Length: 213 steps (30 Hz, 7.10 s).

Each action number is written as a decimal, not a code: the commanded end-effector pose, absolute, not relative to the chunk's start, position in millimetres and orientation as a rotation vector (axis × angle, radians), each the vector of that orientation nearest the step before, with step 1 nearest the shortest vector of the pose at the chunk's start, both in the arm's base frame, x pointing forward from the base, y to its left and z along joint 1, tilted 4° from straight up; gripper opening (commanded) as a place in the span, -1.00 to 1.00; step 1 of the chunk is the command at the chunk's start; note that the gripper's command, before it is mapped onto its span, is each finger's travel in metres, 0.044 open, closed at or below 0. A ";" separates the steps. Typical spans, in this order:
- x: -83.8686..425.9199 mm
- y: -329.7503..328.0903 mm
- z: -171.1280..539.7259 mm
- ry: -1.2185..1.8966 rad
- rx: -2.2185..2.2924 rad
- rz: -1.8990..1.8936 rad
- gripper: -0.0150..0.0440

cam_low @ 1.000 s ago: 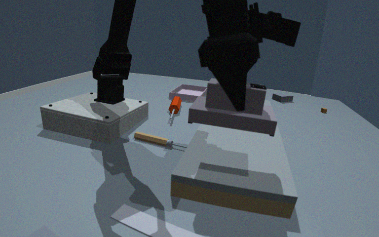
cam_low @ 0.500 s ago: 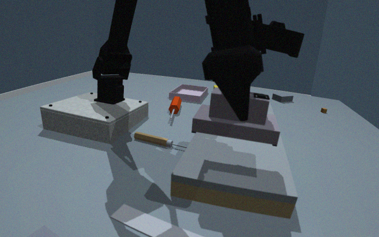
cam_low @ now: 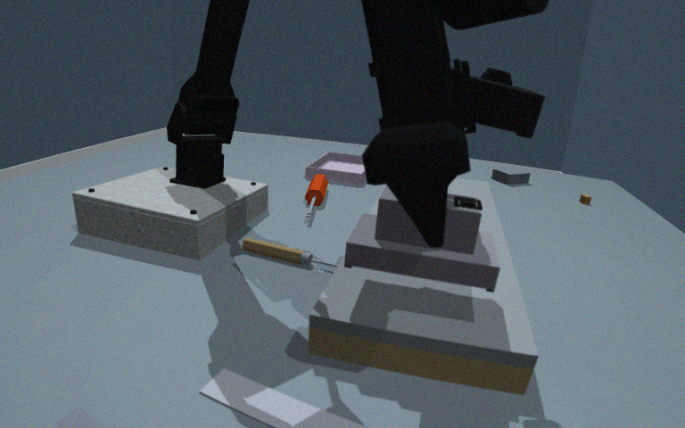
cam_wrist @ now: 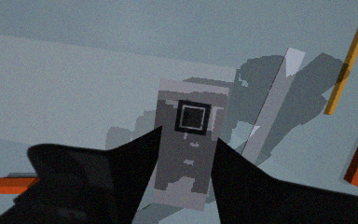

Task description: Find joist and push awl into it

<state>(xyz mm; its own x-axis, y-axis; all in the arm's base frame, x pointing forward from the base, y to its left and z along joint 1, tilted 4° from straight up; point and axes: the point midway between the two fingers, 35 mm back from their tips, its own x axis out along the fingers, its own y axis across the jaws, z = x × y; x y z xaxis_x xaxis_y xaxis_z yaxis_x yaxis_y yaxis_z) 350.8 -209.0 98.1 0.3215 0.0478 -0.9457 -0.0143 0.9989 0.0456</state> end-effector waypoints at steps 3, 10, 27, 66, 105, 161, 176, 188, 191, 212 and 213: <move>351.8 -209.3 90.8 1.237 0.028 0.032 -0.49; 351.8 -208.7 82.0 1.237 0.028 0.032 -0.49; 352.5 -206.4 61.6 1.237 0.029 0.032 -0.49; 352.5 -121.0 64.7 1.236 0.034 0.036 -0.49; 352.3 -35.3 68.7 1.236 0.040 0.040 -0.49; 351.7 87.6 75.9 1.236 0.048 0.046 -0.49; 351.5 120.5 78.1 1.236 0.050 0.048 -0.49; 351.3 146.8 80.0 1.236 0.052 0.049 -0.49; 351.2 153.3 80.5 1.236 0.053 0.049 -0.49; 350.9 195.2 83.7 1.236 0.055 0.051 -0.49; 350.9 195.2 83.7 1.236 0.055 0.051 -0.49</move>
<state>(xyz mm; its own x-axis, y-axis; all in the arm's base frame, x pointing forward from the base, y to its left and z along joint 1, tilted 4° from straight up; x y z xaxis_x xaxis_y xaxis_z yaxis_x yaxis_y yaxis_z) 351.9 189.7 83.7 0.3303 0.0650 -0.9416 -0.0075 0.9978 0.0663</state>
